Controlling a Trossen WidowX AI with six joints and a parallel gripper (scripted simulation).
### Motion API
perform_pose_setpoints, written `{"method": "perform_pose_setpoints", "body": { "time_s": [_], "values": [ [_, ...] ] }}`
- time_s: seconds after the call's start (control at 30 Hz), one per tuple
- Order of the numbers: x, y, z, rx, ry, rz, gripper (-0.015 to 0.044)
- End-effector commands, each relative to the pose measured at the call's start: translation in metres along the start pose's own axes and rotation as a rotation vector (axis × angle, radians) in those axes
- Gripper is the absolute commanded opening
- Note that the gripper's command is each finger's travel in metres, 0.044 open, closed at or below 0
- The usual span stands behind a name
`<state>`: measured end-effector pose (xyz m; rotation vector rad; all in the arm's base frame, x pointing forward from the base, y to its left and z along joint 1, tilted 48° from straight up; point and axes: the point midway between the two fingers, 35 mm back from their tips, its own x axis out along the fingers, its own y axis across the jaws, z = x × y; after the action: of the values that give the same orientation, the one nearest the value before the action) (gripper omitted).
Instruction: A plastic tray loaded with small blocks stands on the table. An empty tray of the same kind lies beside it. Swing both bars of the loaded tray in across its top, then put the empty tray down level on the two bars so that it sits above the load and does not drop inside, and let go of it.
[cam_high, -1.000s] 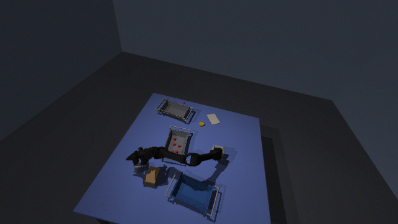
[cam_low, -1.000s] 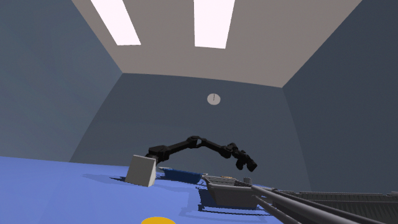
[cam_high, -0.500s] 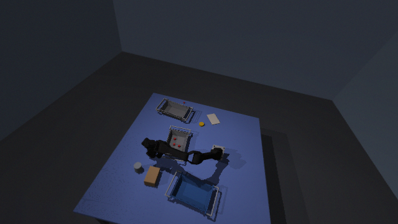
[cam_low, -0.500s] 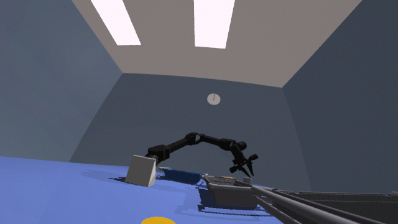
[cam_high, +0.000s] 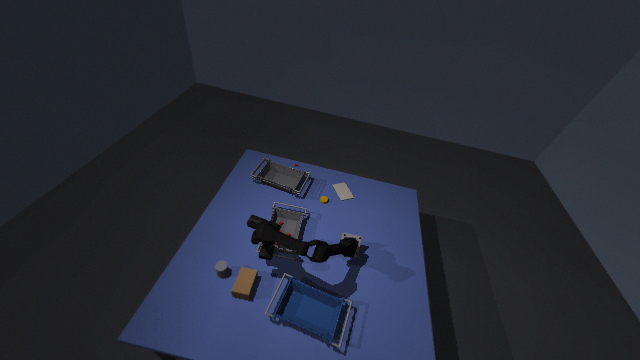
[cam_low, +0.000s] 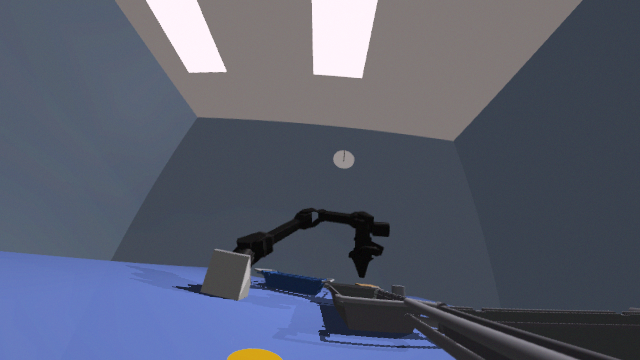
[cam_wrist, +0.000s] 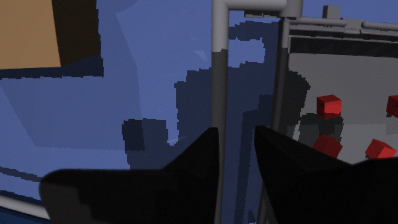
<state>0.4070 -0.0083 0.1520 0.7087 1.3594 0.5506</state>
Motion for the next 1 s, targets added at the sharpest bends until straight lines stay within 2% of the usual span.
{"method": "perform_pose_setpoints", "body": {
  "time_s": [0.0, 0.17, 0.73, 0.97],
  "values": [
    [-0.004, 0.006, -0.003, 0.044, 0.006, 0.015, 0.0087],
    [0.001, 0.006, -0.003, 0.044, 0.006, 0.015, 0.0087],
    [0.055, 0.008, -0.003, 0.044, 0.006, 0.018, 0.0087],
    [0.038, -0.002, -0.004, 0.044, 0.006, 0.016, 0.0087]
  ]
}}
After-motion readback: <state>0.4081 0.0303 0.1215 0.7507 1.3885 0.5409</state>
